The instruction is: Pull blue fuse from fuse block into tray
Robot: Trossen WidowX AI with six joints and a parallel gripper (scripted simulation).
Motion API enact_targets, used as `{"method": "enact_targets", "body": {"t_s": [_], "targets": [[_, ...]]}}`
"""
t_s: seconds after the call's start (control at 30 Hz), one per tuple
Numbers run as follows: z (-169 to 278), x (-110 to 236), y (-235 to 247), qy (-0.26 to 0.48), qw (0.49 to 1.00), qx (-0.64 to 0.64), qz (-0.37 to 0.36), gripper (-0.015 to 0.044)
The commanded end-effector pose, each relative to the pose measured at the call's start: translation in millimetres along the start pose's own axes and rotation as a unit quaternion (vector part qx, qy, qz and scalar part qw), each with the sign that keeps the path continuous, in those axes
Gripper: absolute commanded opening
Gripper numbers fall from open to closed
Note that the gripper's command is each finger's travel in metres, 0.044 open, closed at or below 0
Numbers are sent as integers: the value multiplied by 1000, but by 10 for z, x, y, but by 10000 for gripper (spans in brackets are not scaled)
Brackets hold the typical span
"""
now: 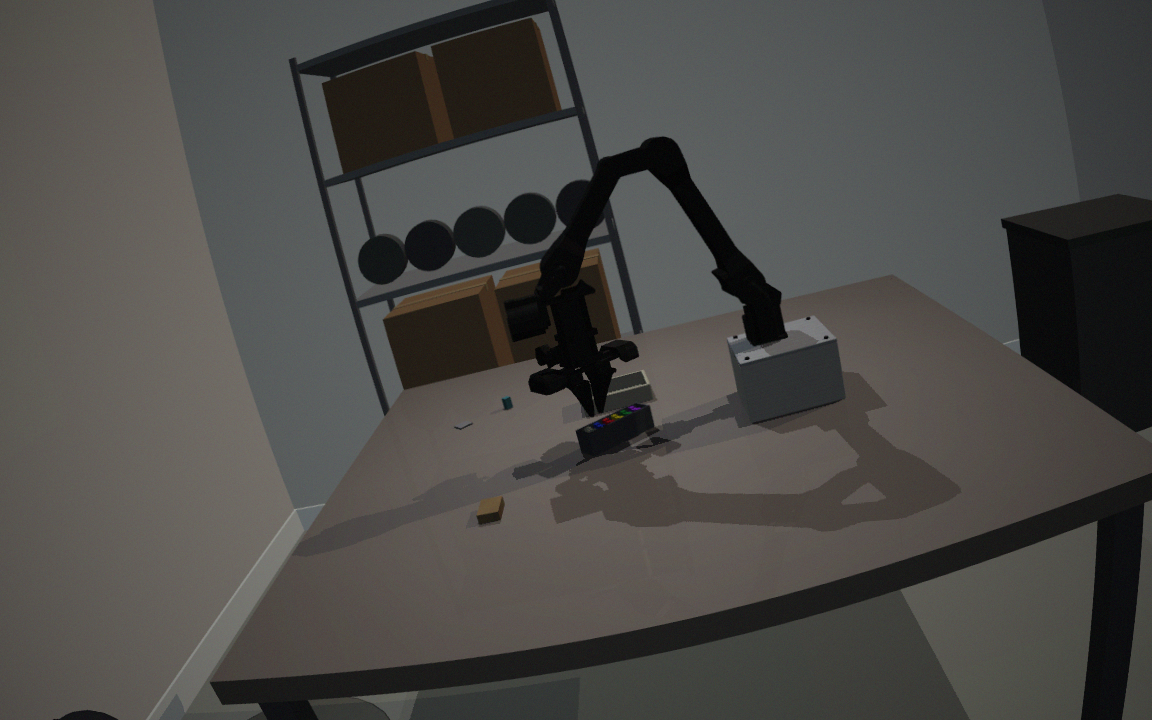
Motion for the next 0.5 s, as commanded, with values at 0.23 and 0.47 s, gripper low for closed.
{"method": "enact_targets", "body": {"t_s": [0.23,0.47], "targets": [[-4,-132,-21,-1,1000,-2,5,69],[-5,-146,-21,-1,1000,-2,5,69]]}}
Point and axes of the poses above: the point midway between the two fingers, 35 mm back from their tips, its own x axis back along the fingers, its own y axis across the jaws, z = x × y, the point moved 1 cm from there along x, back along the fingers, and after that the axes turned 7 degrees about x, right-handed, at the moved point
